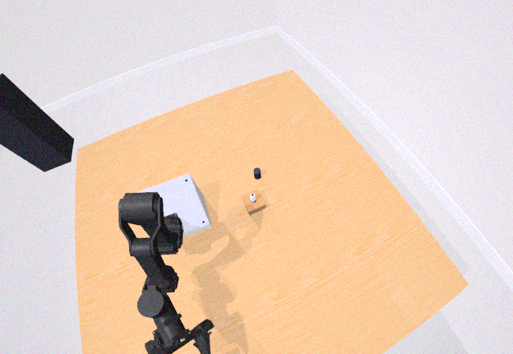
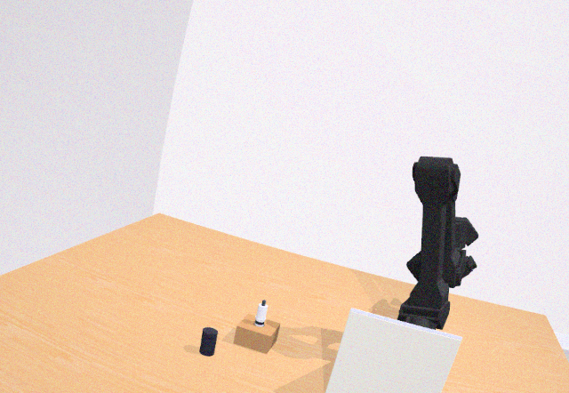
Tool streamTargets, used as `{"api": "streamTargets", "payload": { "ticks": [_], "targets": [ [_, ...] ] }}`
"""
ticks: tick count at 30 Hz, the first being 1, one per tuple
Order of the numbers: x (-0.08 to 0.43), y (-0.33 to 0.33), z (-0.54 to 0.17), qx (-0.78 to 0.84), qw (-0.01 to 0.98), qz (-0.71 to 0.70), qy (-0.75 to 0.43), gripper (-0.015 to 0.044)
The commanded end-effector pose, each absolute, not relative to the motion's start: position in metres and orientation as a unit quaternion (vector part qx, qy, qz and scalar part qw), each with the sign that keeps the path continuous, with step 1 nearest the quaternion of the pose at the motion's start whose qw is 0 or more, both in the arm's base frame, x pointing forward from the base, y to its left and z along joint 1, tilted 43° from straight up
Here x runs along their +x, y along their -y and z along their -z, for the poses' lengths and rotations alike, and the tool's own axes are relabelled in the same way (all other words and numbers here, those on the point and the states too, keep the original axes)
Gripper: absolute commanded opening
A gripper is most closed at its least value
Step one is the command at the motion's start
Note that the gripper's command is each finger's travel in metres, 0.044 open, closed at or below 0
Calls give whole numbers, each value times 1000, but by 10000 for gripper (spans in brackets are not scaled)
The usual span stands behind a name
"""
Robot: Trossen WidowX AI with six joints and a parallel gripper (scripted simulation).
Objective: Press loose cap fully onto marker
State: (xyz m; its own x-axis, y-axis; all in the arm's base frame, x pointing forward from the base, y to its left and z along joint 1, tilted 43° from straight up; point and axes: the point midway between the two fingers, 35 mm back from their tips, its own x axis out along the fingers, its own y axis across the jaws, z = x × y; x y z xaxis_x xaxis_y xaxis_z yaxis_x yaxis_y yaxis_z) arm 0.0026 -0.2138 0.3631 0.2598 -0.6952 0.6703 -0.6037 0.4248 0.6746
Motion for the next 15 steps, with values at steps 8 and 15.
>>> {"api": "streamTargets", "payload": {
  "ticks": [8,15],
  "targets": [
    [26,254,-359,546,594,100,582,244],
    [85,299,-341,559,628,197,504,244]
  ]
}}
